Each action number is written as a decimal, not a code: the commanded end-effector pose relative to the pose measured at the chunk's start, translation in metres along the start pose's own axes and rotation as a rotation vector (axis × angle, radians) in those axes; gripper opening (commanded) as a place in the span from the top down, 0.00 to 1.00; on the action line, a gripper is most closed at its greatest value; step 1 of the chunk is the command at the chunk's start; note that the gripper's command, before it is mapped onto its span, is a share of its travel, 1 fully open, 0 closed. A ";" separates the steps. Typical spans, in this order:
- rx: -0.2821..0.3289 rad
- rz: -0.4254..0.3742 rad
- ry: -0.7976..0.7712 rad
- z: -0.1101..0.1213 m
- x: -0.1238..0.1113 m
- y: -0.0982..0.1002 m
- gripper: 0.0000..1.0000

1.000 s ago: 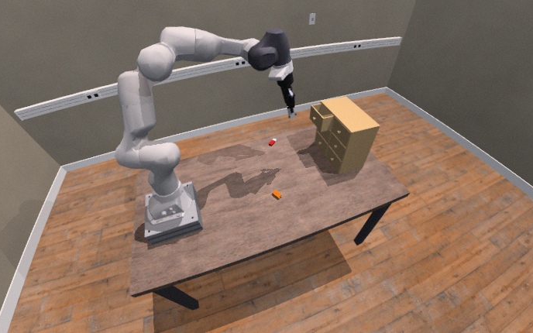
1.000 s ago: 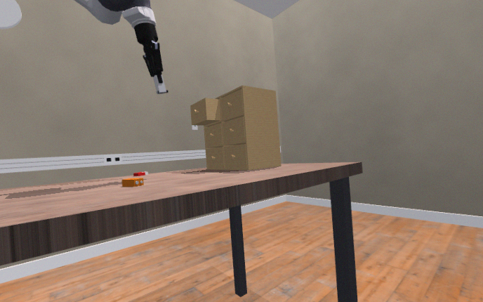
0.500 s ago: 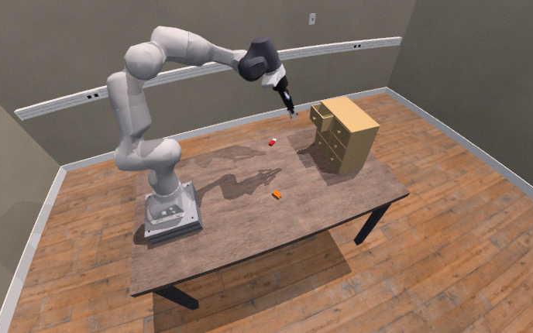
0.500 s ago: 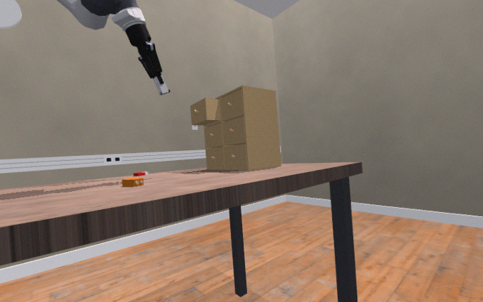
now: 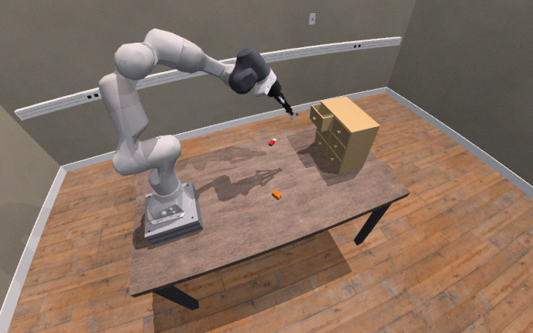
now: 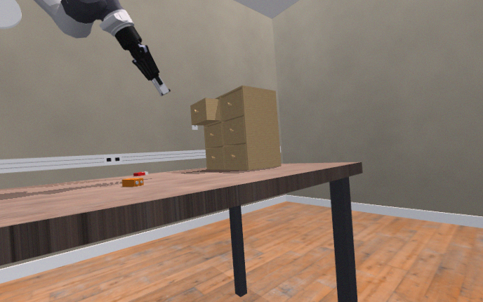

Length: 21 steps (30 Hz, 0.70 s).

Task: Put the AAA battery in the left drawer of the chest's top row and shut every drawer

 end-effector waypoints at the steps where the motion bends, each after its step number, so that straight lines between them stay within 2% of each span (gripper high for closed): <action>1: -0.015 -0.126 -0.036 0.004 -0.015 0.003 0.87; 7: -0.023 -0.208 -0.037 0.004 -0.012 0.003 0.87; 9: -0.023 -0.208 -0.037 0.004 -0.012 0.003 0.87; 21: -0.033 -0.343 -0.037 0.003 -0.006 0.002 0.87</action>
Point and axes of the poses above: the point where the finger pads meet when closed, its own y axis back along the fingers, its own z axis across the jaws, x = y × z, the point moved 1 cm from there along y, back along the fingers, and after that the axes turned 6 degrees about -y, right-handed, at the moved point
